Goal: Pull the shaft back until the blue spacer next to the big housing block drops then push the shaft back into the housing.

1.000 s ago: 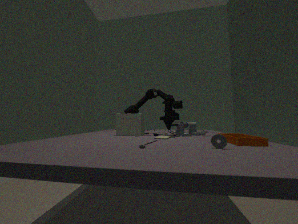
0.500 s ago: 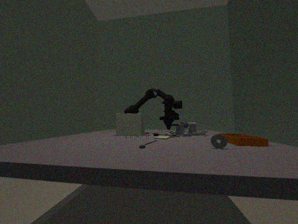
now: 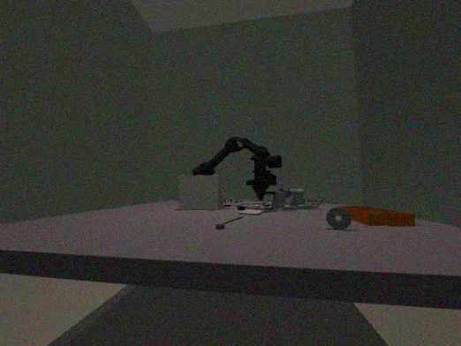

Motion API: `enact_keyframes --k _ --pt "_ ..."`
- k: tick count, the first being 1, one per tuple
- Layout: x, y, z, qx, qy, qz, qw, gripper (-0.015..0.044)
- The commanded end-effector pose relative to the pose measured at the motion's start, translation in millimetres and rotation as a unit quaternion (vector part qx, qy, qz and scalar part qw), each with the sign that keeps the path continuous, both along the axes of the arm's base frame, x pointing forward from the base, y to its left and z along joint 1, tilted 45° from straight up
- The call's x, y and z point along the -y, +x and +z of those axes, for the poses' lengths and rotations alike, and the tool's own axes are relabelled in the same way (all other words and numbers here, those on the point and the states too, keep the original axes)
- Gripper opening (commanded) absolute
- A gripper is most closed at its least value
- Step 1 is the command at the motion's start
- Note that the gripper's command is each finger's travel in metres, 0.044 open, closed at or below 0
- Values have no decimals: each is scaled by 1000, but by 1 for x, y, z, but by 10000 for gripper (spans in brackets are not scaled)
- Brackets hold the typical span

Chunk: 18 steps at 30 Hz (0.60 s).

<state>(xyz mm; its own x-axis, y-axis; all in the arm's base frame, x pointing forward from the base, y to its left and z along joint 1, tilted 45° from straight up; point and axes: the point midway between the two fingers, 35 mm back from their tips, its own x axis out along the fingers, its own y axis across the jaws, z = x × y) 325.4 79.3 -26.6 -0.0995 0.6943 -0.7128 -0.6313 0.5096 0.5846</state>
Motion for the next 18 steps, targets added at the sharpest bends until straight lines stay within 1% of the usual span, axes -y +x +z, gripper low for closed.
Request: enact_keyframes --k 1,18 --pt "2 -2 -1 -2 -2 -1 1000 0" --pt "3 -3 -2 -2 -2 -1 1000 0"
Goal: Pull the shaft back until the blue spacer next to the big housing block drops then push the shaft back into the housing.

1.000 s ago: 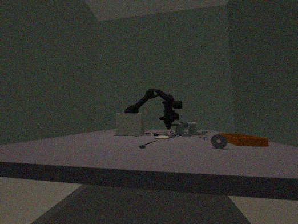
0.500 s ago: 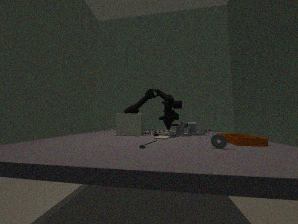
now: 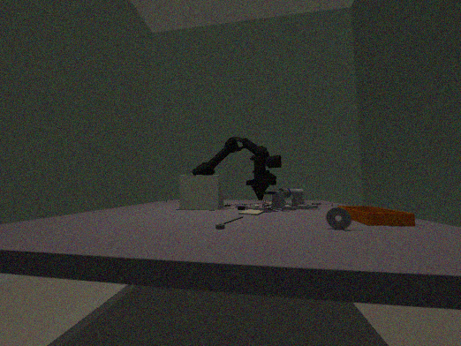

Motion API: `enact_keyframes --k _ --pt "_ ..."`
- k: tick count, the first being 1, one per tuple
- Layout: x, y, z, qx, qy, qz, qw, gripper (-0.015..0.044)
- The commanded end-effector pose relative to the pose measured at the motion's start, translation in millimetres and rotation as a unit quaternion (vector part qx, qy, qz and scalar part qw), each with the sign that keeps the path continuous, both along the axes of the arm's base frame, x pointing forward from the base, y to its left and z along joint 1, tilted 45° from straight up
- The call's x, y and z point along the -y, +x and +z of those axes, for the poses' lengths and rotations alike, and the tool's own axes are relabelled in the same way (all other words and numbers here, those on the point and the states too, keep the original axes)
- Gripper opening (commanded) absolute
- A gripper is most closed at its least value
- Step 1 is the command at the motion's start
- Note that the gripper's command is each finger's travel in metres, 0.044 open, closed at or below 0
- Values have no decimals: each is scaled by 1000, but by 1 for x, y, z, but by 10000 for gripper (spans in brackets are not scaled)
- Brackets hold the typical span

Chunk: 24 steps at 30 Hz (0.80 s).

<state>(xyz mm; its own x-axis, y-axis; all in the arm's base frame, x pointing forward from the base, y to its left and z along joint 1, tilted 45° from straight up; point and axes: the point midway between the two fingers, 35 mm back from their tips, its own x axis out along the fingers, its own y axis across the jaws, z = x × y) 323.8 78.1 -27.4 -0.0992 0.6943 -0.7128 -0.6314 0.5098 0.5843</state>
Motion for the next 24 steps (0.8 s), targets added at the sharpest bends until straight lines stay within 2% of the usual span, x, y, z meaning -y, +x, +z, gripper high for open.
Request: enact_keyframes --k 1,24 --pt "1 -2 -1 -2 -2 -1 1000 0" --pt "3 -4 -2 -2 -2 -1 1000 0"
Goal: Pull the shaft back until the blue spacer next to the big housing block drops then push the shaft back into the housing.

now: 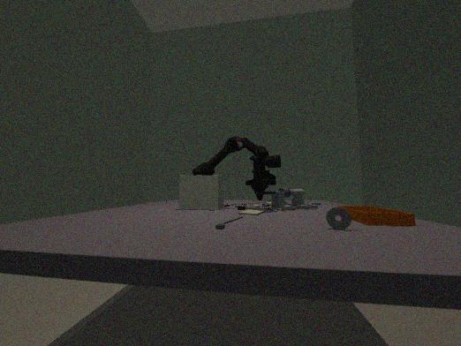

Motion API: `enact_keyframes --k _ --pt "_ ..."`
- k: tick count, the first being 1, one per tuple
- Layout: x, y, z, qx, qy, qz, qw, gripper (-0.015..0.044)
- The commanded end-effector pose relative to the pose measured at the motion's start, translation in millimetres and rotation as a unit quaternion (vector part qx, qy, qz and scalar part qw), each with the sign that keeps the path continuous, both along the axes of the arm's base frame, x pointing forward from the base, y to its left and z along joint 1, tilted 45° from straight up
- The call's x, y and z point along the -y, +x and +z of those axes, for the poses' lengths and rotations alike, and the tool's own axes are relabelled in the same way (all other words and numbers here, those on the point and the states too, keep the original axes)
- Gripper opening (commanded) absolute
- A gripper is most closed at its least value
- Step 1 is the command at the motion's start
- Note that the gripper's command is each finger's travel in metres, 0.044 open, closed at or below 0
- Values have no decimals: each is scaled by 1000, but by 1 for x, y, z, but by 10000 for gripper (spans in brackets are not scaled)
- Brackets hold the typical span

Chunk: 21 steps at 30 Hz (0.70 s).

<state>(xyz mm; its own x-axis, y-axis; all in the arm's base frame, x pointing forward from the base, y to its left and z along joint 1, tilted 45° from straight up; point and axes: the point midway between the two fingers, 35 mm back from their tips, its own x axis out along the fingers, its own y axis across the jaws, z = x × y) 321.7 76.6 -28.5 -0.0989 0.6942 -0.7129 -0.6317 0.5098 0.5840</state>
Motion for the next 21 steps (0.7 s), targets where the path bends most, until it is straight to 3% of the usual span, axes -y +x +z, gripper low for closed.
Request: enact_keyframes --k 1,21 --pt "1 -2 -1 -2 -2 -1 1000 0" --pt "3 -4 -2 -2 -2 -1 1000 0"
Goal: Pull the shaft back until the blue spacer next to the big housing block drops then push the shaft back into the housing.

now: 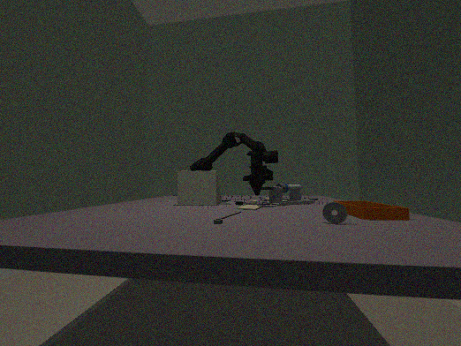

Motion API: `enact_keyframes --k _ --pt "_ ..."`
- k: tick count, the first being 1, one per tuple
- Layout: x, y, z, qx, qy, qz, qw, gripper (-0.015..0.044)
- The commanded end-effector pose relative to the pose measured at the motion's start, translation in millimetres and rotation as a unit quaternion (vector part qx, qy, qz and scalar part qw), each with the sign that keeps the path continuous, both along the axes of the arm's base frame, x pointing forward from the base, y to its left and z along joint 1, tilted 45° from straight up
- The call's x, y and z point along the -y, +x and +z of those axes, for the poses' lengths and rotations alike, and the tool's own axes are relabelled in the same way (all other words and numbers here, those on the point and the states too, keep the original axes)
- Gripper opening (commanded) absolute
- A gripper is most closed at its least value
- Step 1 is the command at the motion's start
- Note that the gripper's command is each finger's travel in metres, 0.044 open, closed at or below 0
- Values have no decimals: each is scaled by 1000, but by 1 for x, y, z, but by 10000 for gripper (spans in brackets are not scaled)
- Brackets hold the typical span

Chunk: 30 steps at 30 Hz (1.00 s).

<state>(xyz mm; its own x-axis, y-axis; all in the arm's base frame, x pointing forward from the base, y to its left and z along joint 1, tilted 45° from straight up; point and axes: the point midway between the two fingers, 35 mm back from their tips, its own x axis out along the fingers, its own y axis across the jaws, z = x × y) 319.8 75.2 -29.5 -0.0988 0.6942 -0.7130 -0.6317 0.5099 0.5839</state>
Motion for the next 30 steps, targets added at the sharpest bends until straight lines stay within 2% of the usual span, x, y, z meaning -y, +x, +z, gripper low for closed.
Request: enact_keyframes --k 1,30 --pt "1 -2 -1 -2 -2 -1 1000 0" --pt "3 -5 -3 -2 -2 -1 1000 0"
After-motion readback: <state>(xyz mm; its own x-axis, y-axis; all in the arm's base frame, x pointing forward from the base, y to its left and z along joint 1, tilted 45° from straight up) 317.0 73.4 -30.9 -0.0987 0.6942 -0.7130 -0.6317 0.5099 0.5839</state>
